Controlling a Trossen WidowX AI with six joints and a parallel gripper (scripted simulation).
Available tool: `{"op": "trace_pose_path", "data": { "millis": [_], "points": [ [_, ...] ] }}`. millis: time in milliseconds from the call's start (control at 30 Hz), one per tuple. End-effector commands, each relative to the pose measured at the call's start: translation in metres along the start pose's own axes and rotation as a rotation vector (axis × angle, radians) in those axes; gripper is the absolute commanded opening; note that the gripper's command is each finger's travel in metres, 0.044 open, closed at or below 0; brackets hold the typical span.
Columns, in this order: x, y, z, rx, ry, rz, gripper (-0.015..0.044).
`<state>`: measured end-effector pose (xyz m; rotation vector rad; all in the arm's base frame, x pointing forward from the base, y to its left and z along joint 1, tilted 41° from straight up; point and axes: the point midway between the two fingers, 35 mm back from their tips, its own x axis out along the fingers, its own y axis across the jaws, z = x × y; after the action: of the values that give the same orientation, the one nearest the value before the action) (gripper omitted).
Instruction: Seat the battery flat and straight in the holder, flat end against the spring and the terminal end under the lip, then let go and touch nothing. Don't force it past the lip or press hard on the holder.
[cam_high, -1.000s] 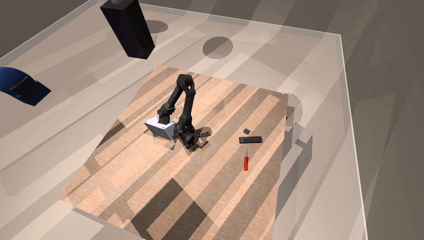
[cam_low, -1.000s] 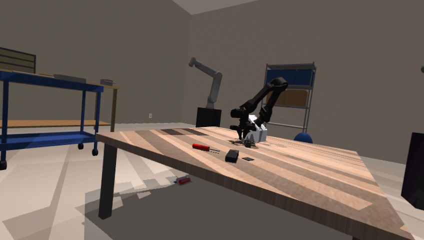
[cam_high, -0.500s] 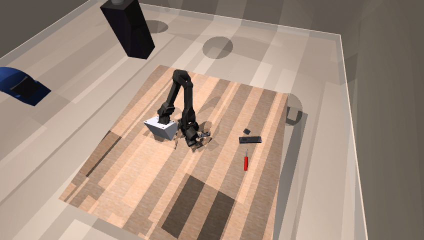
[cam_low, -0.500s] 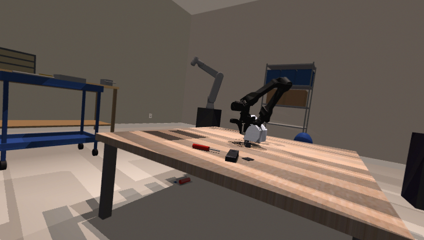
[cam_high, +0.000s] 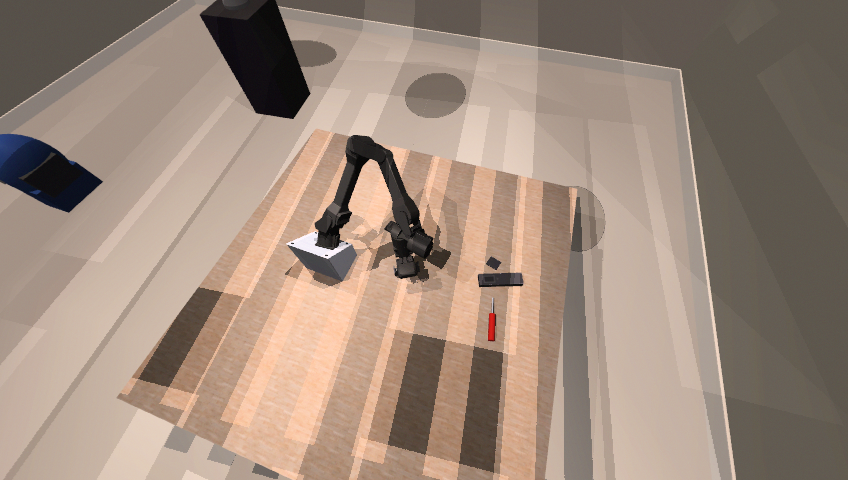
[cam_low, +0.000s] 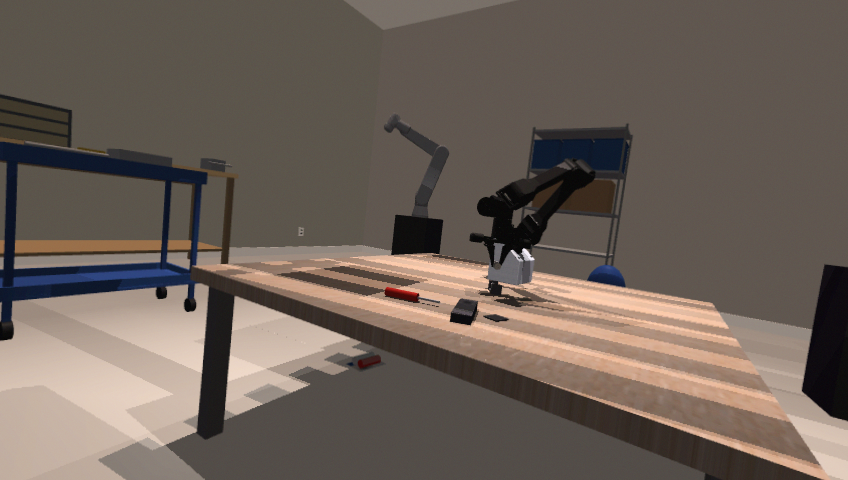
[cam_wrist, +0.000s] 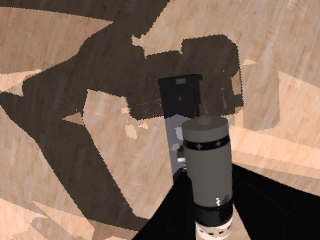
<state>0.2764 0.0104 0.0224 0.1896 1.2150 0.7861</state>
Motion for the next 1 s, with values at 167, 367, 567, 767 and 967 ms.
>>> {"op": "trace_pose_path", "data": {
  "millis": [167,367,567,767,967],
  "points": [
    [0.007,0.002,0.007,0.034,-0.042,-0.005,0.0067],
    [0.020,0.000,0.009,0.036,-0.113,-0.016,0.0067],
    [0.030,0.001,0.010,0.036,-0.181,-0.022,0.0067],
    [0.038,0.004,0.010,0.034,-0.243,-0.026,0.0067],
    [0.040,0.005,0.011,0.034,-0.262,-0.030,0.0067]
  ]
}}
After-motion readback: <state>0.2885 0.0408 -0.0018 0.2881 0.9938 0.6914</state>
